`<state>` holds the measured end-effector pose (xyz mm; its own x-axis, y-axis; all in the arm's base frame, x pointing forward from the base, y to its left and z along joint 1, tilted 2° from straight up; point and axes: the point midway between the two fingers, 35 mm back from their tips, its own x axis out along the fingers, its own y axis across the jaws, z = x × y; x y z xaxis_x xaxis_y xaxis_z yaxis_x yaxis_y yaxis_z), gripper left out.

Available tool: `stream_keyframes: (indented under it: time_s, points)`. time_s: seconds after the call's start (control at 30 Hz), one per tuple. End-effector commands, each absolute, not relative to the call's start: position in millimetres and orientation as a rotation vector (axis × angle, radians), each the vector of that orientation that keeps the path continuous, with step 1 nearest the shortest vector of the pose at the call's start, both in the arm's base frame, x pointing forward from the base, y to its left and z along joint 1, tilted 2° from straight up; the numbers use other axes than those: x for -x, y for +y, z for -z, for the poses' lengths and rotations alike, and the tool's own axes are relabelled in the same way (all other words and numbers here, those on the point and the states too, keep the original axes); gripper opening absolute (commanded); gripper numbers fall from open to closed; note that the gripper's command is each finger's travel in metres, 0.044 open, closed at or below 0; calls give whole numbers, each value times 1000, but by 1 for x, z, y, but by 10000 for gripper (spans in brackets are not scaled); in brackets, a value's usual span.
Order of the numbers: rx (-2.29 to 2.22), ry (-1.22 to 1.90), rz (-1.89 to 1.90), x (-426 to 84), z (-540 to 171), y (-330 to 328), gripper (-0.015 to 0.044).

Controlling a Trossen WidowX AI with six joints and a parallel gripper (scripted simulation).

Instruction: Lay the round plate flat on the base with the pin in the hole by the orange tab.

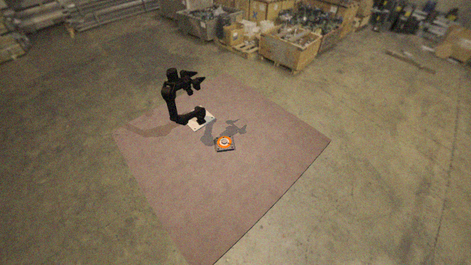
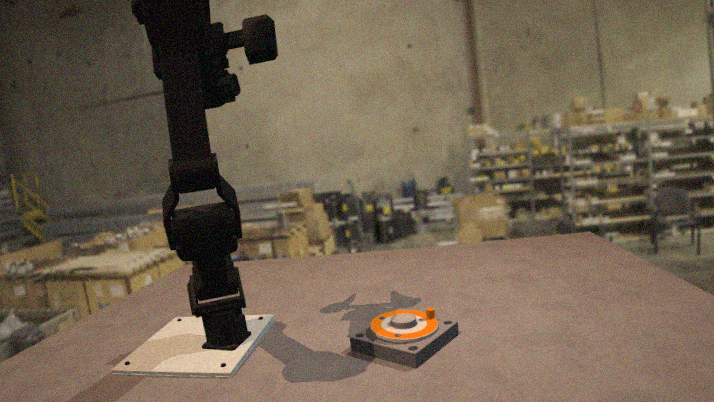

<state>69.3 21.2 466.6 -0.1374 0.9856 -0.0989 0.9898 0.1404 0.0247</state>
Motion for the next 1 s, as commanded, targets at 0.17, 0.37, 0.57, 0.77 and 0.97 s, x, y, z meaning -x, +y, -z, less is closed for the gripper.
stream_keyframes:
  time_s: [0.17,0.37,0.57,0.77,0.97]
  points:
    - [-2262,2115,443,-47,-466,58,242]
    - [-2515,1909,814,-38,-457,101,85]
    - [-2788,1591,1234,-49,-439,145,0]
    - [-3159,944,1741,-97,-404,191,0]
    - [-3406,166,2144,-155,-362,213,0]
